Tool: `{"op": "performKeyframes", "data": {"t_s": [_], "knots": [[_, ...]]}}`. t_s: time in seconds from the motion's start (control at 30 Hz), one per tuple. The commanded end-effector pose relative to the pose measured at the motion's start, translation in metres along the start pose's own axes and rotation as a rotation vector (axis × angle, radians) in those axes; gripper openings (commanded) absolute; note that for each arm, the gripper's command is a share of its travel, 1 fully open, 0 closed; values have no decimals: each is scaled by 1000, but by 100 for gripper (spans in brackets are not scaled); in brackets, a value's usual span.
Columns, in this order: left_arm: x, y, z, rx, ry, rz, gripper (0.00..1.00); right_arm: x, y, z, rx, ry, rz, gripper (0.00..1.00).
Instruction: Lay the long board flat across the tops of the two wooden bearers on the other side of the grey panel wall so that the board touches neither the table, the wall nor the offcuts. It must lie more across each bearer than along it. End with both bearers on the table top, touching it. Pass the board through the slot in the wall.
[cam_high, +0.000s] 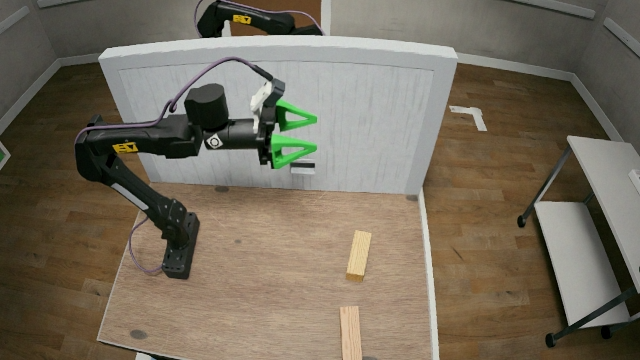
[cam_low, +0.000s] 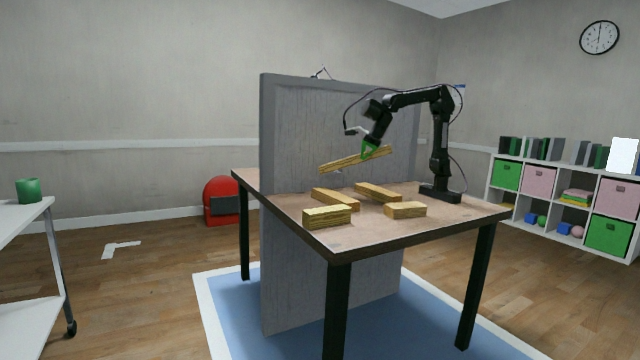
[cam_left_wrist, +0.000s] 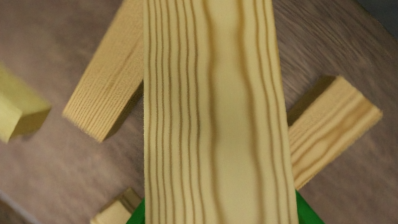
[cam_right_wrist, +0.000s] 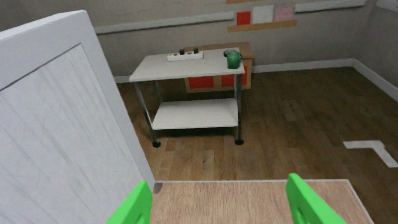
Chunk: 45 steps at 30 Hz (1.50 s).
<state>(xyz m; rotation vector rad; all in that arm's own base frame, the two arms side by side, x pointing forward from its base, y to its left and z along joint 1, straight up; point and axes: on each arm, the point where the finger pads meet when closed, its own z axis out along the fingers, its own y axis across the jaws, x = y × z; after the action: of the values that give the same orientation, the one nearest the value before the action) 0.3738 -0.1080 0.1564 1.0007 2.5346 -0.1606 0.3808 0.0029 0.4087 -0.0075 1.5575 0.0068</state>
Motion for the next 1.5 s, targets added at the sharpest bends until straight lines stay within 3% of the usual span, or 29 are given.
{"op": "performKeyframes", "data": {"t_s": [0.0,0.03,0.07,0.1,0.17,0.27,0.5,0.53,0.57,0.6,0.8,0.93,1.0,1.2,1.3,1.47], "knots": [[15,19,50,-223,33,-268,0,-42,1,1,-10,-116,-1,78],[-42,28,-2,-253,-205,-227,0,-42,1,1,-10,-116,-1,78],[-45,27,-15,-273,-238,-194,0,-42,1,1,-10,-116,-1,78],[-29,14,0,-234,-169,-173,0,-42,1,1,-10,-116,-1,78],[-25,13,12,-255,-175,-222,0,-42,1,1,-10,-116,-1,78],[-27,17,20,-327,-258,-343,0,-42,1,1,-10,-116,-1,78],[-23,18,26,-366,-347,-526,0,-42,1,1,-10,-116,-1,78],[-36,21,12,-386,-395,-479,0,-42,1,1,-10,-116,-1,78],[-10,5,36,-375,-318,-442,0,-42,1,1,-10,-116,-1,78],[-9,5,37,-378,-325,-452,0,-42,1,1,-10,-116,-1,78],[-2,6,41,-436,-459,-636,0,-42,1,1,-10,-116,-1,78],[-1,7,39,-435,-479,-688,0,-42,1,1,-10,-116,-1,78],[9,2,55,-467,-529,-740,0,-42,1,1,-10,-116,-1,78],[21,-5,65,-470,-468,-662,0,-42,1,1,-10,-116,-1,78],[0,9,38,-482,-561,-692,0,-42,1,1,-10,-116,-1,78],[4,10,52,-485,-526,-687,0,-42,1,1,-10,-116,-1,78]]}}
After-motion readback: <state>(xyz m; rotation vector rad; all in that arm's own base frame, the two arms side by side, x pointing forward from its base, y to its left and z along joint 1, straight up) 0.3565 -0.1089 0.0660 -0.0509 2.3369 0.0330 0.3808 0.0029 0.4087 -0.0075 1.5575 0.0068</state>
